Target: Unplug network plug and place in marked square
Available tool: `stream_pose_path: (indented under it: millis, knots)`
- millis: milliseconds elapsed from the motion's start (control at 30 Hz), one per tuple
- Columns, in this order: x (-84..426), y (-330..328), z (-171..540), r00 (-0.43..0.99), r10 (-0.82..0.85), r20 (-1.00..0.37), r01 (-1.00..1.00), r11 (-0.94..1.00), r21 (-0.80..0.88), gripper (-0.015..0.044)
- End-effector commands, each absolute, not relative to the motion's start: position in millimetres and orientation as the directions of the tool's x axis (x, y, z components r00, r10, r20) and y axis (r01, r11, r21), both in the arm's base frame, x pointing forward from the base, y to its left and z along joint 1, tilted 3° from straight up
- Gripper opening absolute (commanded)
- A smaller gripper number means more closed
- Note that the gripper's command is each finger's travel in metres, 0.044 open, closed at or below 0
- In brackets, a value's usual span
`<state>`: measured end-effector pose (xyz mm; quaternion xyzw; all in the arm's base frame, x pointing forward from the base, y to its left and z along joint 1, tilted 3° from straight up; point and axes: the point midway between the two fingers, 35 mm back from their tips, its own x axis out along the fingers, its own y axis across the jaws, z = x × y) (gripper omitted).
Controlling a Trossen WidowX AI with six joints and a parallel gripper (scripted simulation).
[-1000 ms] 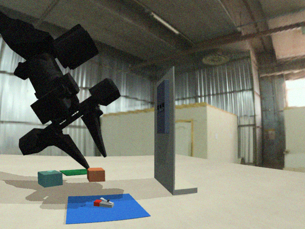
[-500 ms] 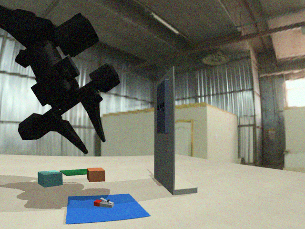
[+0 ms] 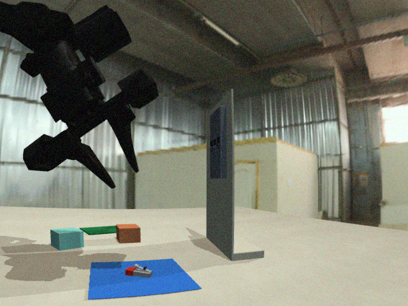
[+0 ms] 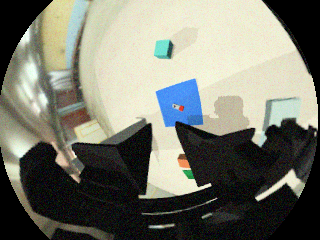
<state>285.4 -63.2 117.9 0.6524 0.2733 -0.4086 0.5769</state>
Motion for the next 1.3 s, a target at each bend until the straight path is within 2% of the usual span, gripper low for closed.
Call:
stream_pose_path:
  millis: [0,1200,1267]
  knots:
    - [287.0,-63.5,123.9,0.516,-0.115,-0.849,0.828,-0.185,0.529,0.0156]
    - [290.0,-64.1,225.1,0.526,-0.116,-0.842,0.823,-0.182,0.539,0.0156]
    - [290.0,-64.1,225.1,0.526,-0.116,-0.842,0.823,-0.182,0.539,0.0209]
